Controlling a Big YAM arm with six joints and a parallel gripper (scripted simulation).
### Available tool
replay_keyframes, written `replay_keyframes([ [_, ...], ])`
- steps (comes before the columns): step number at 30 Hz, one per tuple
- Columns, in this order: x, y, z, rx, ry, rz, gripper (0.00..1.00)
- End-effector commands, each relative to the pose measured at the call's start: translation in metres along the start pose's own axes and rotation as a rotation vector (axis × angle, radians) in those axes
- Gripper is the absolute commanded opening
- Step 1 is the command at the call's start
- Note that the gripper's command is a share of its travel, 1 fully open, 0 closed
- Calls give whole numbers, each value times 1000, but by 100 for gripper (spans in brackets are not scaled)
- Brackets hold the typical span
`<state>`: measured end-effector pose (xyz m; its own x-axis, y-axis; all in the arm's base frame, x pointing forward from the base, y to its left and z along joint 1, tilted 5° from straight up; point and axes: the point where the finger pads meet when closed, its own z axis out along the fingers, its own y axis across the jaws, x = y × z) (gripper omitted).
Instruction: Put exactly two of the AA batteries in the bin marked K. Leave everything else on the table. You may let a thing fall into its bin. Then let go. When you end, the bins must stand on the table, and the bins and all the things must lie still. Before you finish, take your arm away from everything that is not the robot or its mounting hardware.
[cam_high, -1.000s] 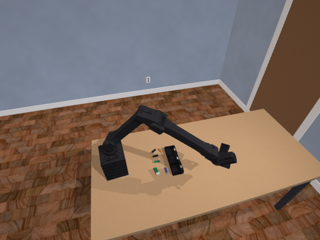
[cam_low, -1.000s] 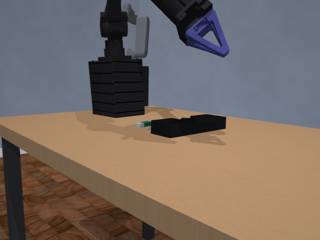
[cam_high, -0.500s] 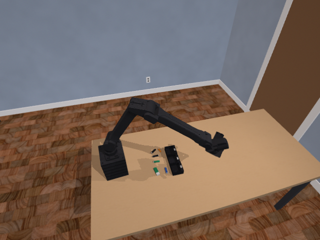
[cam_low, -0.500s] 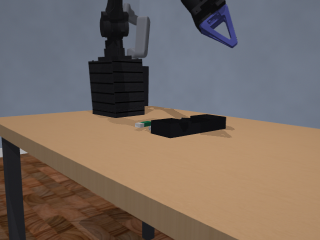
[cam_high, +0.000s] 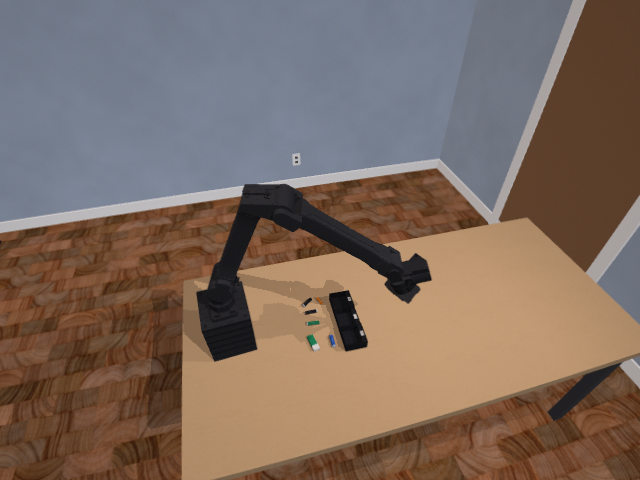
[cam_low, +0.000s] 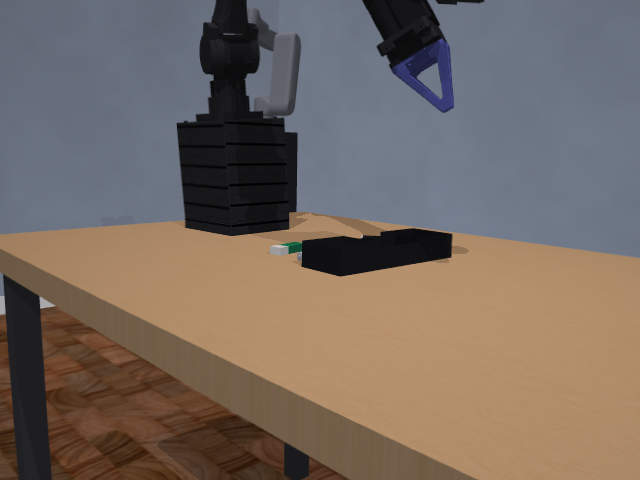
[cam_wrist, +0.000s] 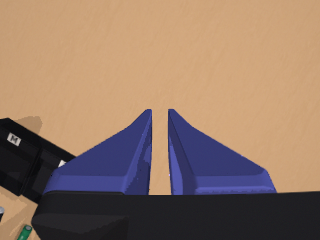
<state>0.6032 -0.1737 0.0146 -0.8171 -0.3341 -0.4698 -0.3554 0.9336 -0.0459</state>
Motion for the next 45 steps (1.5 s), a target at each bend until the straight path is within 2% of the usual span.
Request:
replay_keyframes([
  [1, -11, 25, -17, 5, 20, 74, 9],
  [2, -7, 32, -19, 2, 49, 102, 9],
  [4, -2, 45, -21, 9, 39, 100, 9],
  [7, -2, 47, -21, 16, 27, 96, 9],
  [8, 20, 62, -7, -15, 116, 145, 9],
  [9, 14, 66, -22, 1, 121, 164, 9],
  [11, 21, 80, -27, 3, 116, 163, 9],
  [12, 18, 80, -28, 16, 93, 157, 9],
  [13, 28, 91, -30, 9, 154, 195, 9],
  [14, 33, 97, -32, 13, 181, 219, 9],
  [16, 43, 111, -35, 12, 182, 219, 9],
  [17, 40, 111, -35, 23, 158, 214, 9],
  [18, 51, 121, -38, 22, 221, 250, 9],
  [19, 56, 128, -40, 29, 247, 271, 9],
  [21, 67, 140, -44, 29, 248, 271, 9],
  [22, 65, 141, -44, 38, 224, 268, 9],
  [24, 65, 141, -44, 38, 224, 268, 9],
  [25, 83, 152, -39, 35, 308, 303, 9],
  [26, 84, 157, -47, 50, 318, 320, 9],
  [29, 95, 170, -55, 56, 301, 319, 9],
  [30, 103, 177, -58, 72, 349, 347, 9],
  [31, 109, 183, -60, 84, 373, 364, 9],
  [33, 121, 193, -65, 83, 373, 365, 9],
  [35, 134, 203, -70, 122, 431, 405, 9],
  [38, 152, 218, -77, 122, 428, 405, 9],
  [39, 159, 223, -80, 150, 466, 428, 9],
  [41, 159, 223, -80, 150, 466, 428, 9],
  [42, 167, 228, -82, 166, 489, 441, 9],
  [45, 182, 238, -89, 168, 473, 441, 9],
])
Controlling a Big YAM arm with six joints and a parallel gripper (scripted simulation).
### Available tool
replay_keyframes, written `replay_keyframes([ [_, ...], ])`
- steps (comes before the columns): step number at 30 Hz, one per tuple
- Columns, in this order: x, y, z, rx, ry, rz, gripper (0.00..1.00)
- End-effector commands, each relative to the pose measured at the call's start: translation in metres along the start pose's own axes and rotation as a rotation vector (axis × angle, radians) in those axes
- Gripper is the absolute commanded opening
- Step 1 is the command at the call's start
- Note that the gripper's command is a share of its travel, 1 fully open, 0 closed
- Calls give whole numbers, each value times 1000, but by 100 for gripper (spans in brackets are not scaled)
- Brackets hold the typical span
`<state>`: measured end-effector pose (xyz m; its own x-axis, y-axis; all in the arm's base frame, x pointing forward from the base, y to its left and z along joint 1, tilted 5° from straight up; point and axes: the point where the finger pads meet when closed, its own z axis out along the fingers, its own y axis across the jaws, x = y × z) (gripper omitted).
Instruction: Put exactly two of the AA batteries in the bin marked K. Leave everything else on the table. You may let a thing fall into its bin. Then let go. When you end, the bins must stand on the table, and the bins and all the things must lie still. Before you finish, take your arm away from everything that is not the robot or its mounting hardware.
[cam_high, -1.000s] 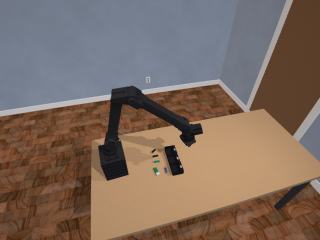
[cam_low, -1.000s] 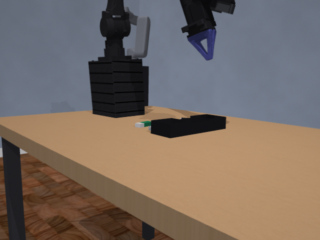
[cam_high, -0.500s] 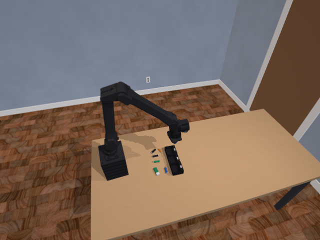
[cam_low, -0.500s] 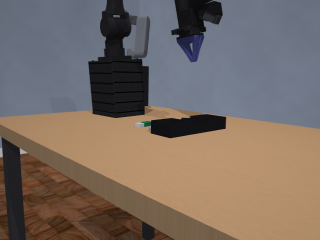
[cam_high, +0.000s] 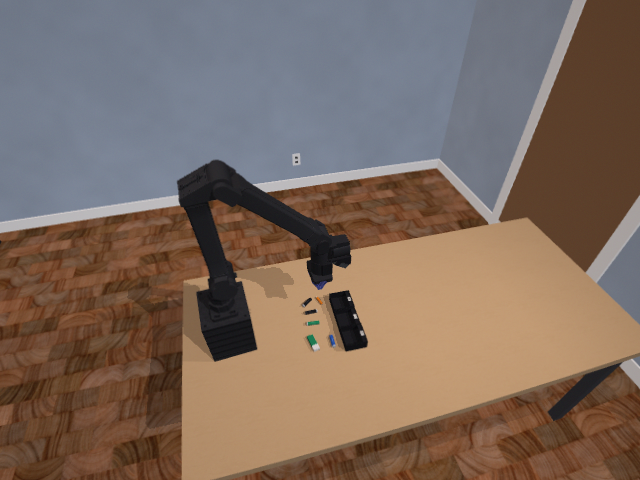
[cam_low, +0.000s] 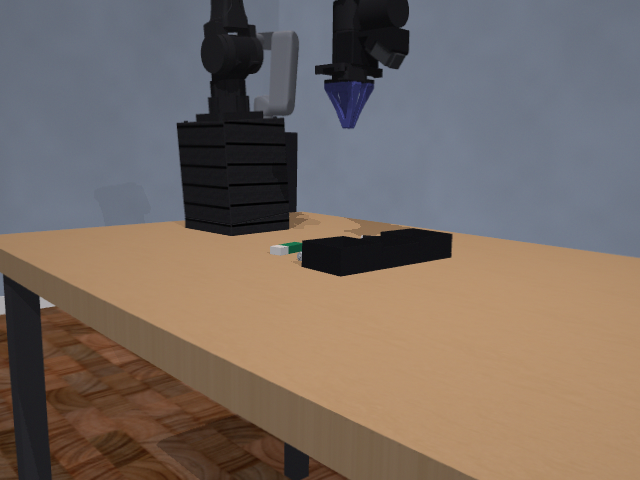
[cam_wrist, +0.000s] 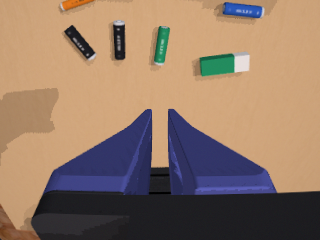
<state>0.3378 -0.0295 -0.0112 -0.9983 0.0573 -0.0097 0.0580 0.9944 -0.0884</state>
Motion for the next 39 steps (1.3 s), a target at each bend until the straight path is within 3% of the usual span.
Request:
replay_keyframes([
  [1, 10, 5, -8, 6, -25, 44, 9],
  [3, 11, 0, -8, 6, -19, 57, 9],
  [4, -10, -3, -15, 5, -44, 66, 9],
  [6, -11, -5, -11, 5, -40, 70, 9],
  [9, 9, -5, -1, 6, 2, 66, 9],
  [21, -8, -8, -11, 6, -24, 53, 9],
  [39, -6, -9, -10, 6, -16, 45, 9],
])
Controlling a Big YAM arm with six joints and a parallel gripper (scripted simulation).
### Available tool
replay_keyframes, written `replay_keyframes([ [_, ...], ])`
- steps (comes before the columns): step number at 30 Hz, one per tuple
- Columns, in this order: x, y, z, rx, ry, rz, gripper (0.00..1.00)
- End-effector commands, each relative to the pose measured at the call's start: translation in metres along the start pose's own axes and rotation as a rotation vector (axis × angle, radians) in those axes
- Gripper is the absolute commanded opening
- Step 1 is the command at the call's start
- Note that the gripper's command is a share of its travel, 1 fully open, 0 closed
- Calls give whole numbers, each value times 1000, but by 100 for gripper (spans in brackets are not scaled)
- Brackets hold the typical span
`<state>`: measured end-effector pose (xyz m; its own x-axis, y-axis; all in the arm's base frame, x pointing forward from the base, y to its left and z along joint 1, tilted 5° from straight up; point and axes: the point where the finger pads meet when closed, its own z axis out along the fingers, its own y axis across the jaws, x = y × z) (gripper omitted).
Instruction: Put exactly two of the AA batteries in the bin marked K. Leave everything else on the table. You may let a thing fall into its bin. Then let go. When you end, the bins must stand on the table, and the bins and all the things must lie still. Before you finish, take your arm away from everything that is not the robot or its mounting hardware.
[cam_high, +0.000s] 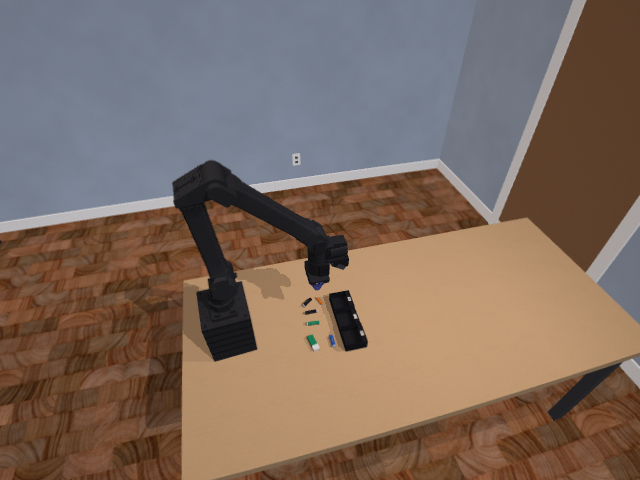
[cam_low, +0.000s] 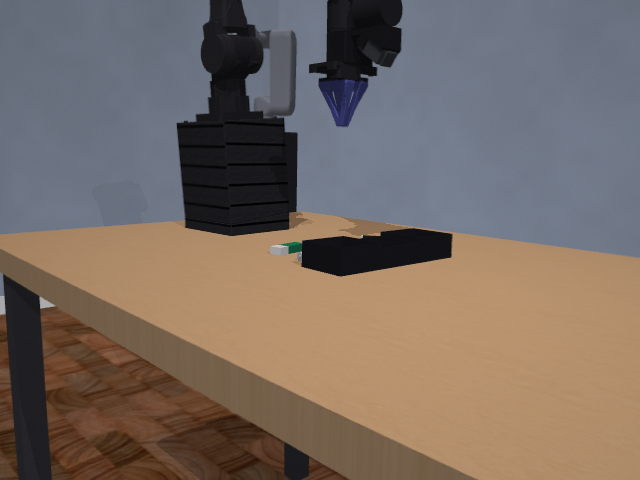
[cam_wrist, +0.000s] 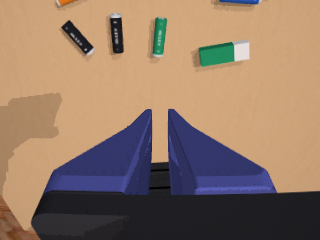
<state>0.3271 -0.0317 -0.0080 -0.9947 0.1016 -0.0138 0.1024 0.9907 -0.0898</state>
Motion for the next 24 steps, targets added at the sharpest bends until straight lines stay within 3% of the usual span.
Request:
replay_keyframes([
  [1, -18, -6, -7, 3, -17, 1, 9],
  [14, -16, -2, -9, 0, -31, 1, 9],
  [15, -33, -11, -4, 2, -49, 53, 9],
  [24, -66, -47, 45, 6, -43, 31, 9],
])
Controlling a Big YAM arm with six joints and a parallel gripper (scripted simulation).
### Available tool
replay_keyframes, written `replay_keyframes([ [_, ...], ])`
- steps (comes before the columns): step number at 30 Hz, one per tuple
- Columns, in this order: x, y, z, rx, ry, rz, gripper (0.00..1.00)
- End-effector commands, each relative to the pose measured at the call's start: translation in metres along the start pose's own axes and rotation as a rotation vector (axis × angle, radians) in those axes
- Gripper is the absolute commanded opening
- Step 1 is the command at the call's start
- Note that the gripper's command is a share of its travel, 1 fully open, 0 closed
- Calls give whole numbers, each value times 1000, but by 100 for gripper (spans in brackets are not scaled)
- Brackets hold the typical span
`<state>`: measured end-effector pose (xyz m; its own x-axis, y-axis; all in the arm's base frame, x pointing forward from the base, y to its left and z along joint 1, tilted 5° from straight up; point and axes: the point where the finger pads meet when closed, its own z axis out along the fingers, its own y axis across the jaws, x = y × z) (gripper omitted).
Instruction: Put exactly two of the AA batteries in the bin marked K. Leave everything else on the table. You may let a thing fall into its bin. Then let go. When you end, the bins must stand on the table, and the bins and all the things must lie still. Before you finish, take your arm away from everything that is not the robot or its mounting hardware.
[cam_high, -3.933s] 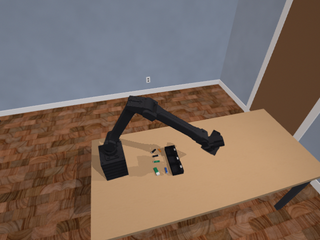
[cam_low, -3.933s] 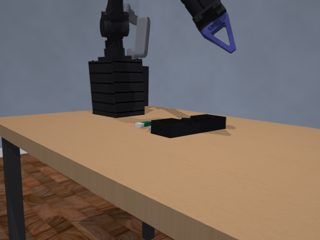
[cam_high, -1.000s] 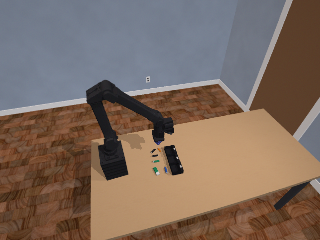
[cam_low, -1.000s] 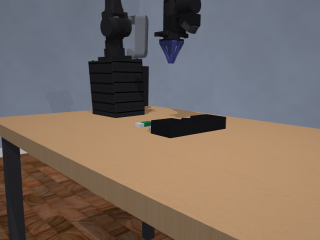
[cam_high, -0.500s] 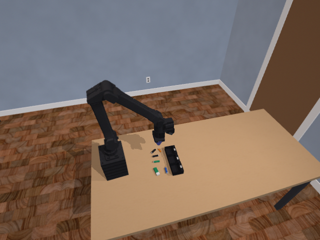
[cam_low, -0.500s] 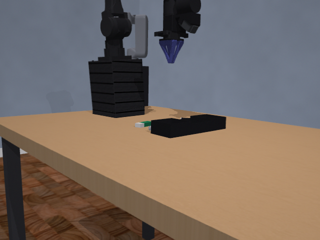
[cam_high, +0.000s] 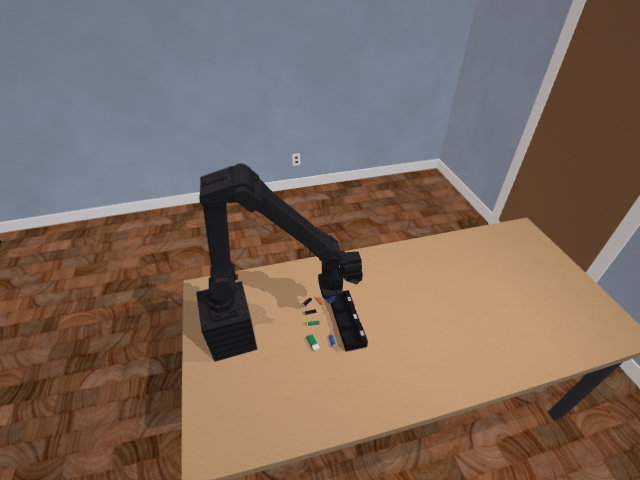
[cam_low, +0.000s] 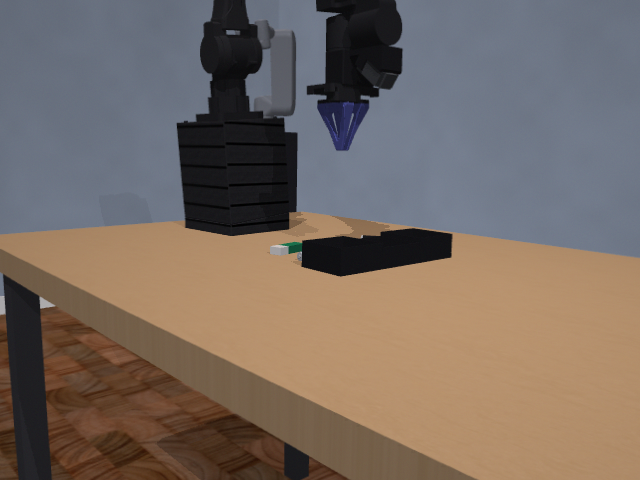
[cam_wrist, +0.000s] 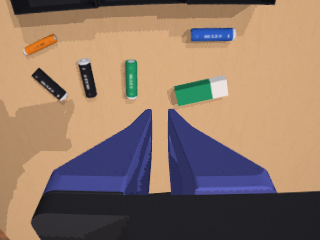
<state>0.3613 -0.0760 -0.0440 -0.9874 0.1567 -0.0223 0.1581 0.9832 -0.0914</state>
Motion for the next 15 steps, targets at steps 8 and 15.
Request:
replay_keyframes([
  [8, -59, -37, 46, 4, -37, -26, 9],
  [15, -91, -66, 87, 5, -34, -26, 9],
])
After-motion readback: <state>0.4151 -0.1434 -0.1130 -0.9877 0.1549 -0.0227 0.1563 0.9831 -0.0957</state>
